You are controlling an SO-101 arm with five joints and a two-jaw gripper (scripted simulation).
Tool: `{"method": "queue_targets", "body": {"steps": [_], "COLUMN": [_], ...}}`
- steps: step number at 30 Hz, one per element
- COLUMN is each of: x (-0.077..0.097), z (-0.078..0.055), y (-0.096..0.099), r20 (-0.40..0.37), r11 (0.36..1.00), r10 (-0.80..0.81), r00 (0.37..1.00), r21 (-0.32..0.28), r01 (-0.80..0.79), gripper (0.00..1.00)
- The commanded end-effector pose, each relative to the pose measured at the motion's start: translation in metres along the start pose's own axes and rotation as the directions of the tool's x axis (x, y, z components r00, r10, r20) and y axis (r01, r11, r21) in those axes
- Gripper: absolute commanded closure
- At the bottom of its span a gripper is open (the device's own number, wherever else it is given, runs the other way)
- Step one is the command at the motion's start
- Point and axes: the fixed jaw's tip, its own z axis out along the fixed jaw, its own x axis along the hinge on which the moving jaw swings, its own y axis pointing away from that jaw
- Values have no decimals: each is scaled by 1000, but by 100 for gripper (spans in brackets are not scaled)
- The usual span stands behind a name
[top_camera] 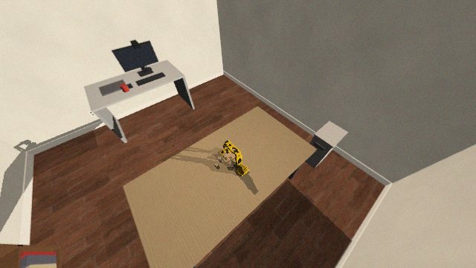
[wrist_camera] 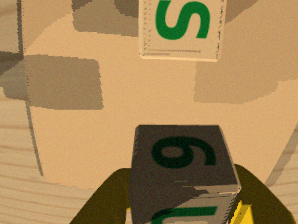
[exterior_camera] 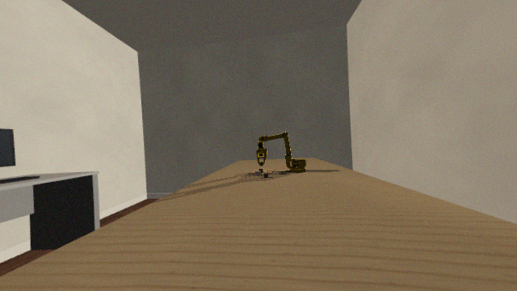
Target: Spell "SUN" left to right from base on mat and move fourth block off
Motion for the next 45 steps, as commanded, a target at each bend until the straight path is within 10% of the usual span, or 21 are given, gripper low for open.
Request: {"method": "queue_targets", "body": {"steps": [1,45], "x": [2,3], "z": [-13,-16], "y": [-8,-8], "r20": [2,2], "r11": [997,996], "r10": [1,3], "r00": [1000,1000], "r21": [77,86], "r01": [-1,-3], "gripper": [100,100]}}
